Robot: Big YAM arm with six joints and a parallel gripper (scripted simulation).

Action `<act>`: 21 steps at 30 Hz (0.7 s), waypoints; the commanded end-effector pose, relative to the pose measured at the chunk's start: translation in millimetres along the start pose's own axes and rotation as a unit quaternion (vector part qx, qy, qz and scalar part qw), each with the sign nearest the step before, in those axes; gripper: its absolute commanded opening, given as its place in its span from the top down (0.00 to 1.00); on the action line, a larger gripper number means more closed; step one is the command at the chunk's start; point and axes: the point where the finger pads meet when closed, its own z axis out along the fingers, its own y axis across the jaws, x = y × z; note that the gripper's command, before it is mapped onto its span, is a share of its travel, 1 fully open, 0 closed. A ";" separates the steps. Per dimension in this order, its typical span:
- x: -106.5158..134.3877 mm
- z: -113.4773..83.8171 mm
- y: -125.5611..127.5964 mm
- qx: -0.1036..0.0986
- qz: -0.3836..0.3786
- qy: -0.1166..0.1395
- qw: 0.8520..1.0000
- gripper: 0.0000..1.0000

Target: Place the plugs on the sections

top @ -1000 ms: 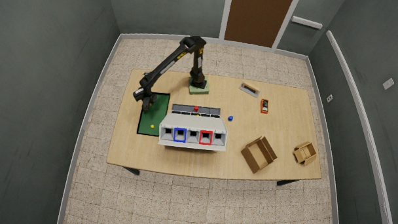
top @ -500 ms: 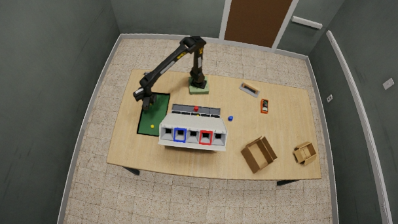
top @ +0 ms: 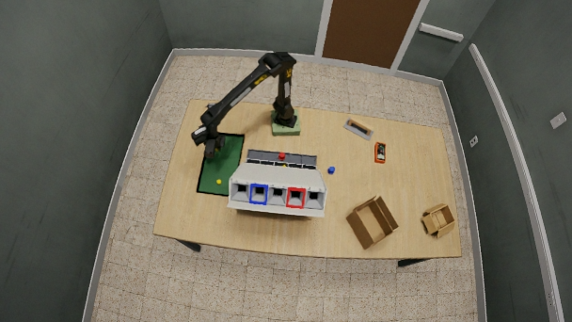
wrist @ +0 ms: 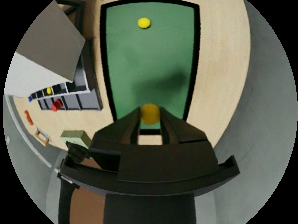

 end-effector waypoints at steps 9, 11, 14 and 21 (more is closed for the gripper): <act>-15.2 -33.3 -9.9 0.023 0.003 -0.024 0.999 1.00; -16.3 -33.8 -5.4 0.021 0.001 -0.023 1.000 1.00; -16.5 -35.6 2.2 0.018 0.001 -0.022 1.000 1.00; -27.0 -59.0 25.3 0.019 0.001 -0.033 0.999 1.00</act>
